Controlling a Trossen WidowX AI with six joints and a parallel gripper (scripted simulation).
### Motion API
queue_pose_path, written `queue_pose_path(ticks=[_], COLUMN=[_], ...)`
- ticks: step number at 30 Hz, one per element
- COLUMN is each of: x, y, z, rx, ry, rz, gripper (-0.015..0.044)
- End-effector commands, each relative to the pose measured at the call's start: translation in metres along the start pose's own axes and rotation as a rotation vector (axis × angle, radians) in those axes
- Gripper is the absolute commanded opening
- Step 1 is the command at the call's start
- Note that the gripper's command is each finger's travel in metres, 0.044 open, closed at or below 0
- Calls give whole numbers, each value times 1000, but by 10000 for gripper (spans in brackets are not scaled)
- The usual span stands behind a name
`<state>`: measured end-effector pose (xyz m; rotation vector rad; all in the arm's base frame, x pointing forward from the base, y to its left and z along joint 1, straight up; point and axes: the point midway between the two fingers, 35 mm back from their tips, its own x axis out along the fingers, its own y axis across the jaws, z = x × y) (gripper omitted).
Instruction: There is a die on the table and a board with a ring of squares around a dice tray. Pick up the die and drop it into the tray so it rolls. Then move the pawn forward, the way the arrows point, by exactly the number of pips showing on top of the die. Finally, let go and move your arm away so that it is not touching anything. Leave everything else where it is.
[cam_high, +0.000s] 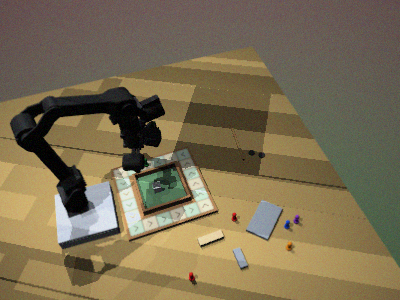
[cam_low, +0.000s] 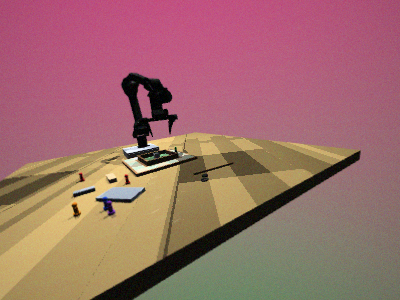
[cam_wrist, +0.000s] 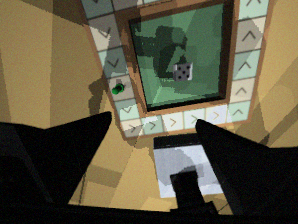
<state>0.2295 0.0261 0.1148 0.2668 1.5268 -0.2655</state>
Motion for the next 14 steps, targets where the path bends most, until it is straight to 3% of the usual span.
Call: queue_pose_path(ticks=[1, 14], x=[-28, -32], y=[-50, -50], z=[-30, -28], rx=[-157, -148], ry=[8, -4], rz=[-5, -4], gripper=[440, 440])
